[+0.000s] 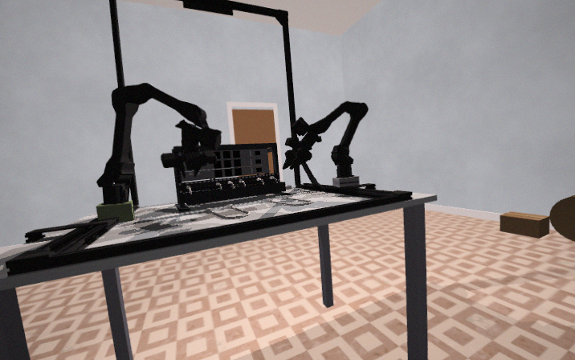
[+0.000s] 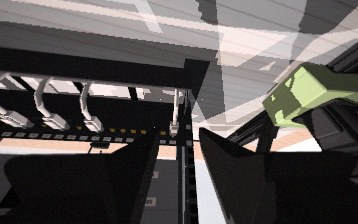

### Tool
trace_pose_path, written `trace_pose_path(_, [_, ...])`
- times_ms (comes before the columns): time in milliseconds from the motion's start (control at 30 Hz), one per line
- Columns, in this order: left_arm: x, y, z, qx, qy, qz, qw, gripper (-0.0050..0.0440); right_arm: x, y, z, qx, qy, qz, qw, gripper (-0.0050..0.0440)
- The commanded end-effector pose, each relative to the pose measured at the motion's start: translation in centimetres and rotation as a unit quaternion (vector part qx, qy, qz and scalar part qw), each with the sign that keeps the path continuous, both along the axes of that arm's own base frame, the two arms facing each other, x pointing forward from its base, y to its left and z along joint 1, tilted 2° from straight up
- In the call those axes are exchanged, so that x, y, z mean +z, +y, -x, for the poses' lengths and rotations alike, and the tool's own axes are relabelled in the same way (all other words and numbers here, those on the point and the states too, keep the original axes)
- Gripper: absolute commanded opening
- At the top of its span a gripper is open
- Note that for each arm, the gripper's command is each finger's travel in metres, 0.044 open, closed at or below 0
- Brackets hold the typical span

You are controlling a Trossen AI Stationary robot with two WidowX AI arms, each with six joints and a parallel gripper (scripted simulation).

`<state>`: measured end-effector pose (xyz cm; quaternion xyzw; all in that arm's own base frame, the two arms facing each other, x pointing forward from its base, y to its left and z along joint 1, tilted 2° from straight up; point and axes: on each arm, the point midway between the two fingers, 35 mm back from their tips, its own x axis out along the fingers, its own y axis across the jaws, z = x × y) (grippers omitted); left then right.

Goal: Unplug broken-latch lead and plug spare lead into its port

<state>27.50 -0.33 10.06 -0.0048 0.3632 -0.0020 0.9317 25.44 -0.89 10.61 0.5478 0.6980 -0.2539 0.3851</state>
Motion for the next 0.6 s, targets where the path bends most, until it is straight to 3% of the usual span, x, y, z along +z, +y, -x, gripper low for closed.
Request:
trace_pose_path(0, [0.0, 0.0, 0.0, 0.000, 0.000, 0.000, 1.000, 0.0440, -0.1, -0.5, -0.1, 0.004, 0.003, 0.000, 1.000, 0.0176])
trace_pose_path(233, [0.0, 0.0, 0.0, 0.000, 0.000, 0.000, 1.000, 0.0440, -0.1, -0.5, -0.1, 0.004, 0.003, 0.000, 1.000, 0.0176])
trace_pose_path(267, [0.0, 0.0, 0.0, 0.000, 0.000, 0.000, 1.000, 0.0440, -0.1, -3.2, -0.6, 0.003, 0.000, -0.001, 1.000, 0.0176])
trace_pose_path(567, [0.0, 0.0, 0.0, 0.000, 0.000, 0.000, 1.000, 0.0440, -0.1, -3.2, -0.6, 0.003, 0.000, -0.001, 1.000, 0.0176])
